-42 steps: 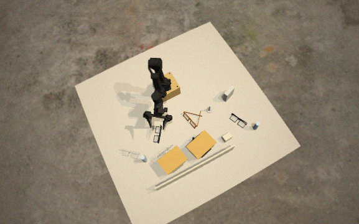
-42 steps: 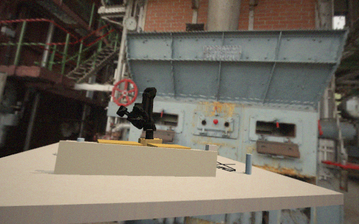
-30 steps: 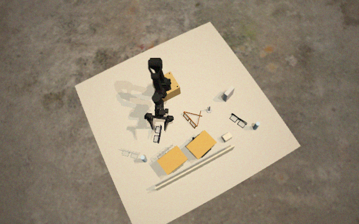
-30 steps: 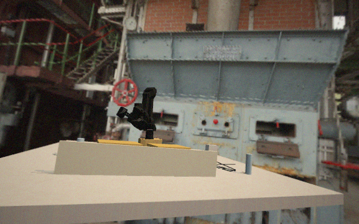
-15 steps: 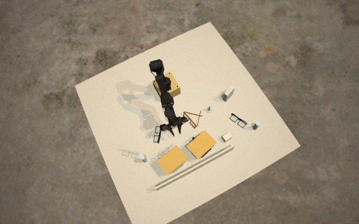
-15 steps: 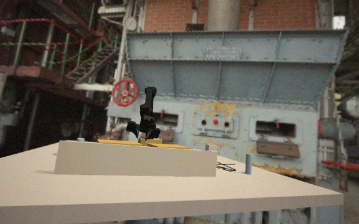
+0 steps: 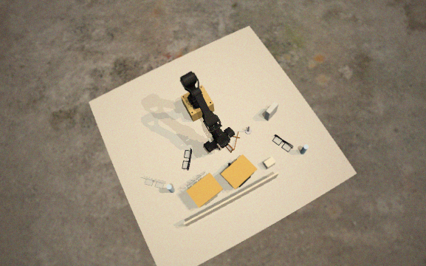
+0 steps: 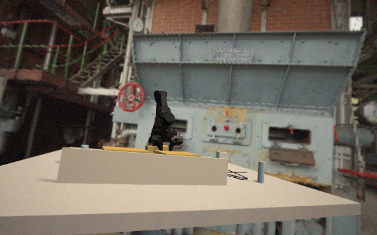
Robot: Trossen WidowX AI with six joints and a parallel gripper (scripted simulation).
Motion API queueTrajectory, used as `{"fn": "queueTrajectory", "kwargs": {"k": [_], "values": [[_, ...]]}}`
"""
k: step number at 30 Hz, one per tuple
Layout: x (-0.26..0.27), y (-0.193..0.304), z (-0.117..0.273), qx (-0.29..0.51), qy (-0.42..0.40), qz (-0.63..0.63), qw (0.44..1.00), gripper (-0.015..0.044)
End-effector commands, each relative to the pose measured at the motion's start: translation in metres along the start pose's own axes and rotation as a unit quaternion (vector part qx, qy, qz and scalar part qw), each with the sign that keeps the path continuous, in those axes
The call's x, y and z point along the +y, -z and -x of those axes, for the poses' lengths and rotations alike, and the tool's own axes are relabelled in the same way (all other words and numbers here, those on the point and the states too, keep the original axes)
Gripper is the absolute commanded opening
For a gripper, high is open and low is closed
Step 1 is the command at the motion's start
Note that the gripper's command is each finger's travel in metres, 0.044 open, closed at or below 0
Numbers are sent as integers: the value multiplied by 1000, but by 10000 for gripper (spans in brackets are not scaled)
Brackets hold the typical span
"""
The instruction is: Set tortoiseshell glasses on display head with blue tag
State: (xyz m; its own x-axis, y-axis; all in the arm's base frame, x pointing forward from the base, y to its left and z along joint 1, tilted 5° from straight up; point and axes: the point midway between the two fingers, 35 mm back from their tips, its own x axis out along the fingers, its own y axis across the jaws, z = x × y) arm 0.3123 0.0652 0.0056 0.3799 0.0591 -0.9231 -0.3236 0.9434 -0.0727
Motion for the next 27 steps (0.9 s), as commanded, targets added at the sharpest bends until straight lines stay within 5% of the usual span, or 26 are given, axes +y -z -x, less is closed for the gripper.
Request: {"fn": "queueTrajectory", "kwargs": {"k": [1,13,16,27], "values": [[48,42,27,191,-6,34,981,200],[47,43,28,192,-6,34,981,200],[47,43,28,192,-6,34,981,121],[47,43,26,192,-6,34,981,120]]}}
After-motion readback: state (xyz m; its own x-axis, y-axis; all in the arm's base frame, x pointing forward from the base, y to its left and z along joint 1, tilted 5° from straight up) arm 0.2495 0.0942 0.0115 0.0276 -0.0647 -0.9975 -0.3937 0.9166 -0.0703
